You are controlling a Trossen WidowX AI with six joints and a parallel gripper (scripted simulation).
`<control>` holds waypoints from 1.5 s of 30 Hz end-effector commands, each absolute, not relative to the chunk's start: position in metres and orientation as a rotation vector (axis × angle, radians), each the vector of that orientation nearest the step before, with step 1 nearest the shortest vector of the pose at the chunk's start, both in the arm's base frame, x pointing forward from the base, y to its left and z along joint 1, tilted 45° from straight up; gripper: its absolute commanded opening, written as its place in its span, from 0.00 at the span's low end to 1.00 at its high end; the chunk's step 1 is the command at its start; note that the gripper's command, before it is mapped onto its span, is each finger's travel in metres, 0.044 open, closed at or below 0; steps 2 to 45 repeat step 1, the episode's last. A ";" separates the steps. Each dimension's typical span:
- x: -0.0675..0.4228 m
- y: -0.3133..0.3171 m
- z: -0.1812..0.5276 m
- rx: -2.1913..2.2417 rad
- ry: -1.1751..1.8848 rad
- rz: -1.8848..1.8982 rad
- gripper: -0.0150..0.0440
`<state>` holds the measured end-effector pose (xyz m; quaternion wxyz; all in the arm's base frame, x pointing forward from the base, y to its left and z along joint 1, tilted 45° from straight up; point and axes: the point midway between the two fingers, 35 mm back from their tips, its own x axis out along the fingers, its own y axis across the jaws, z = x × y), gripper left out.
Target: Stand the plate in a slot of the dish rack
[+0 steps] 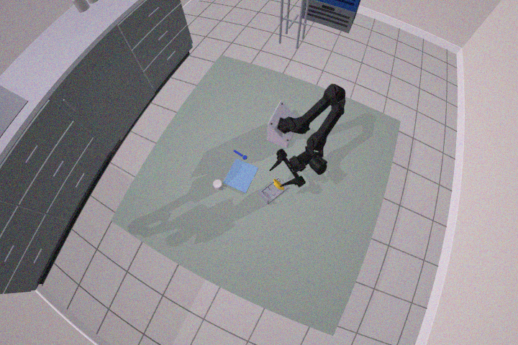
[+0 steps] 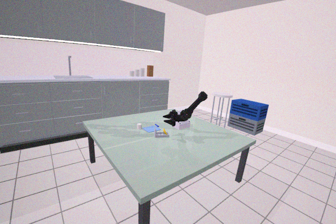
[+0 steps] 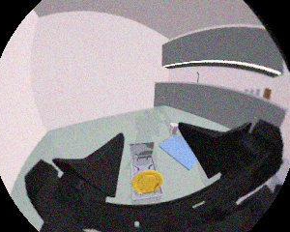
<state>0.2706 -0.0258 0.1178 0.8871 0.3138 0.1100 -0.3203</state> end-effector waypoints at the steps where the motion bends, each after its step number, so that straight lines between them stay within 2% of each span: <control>1: 0.275 -0.032 0.113 0.569 0.317 -0.681 0.93; 45: 0.275 -0.032 0.113 0.569 0.317 -0.681 0.93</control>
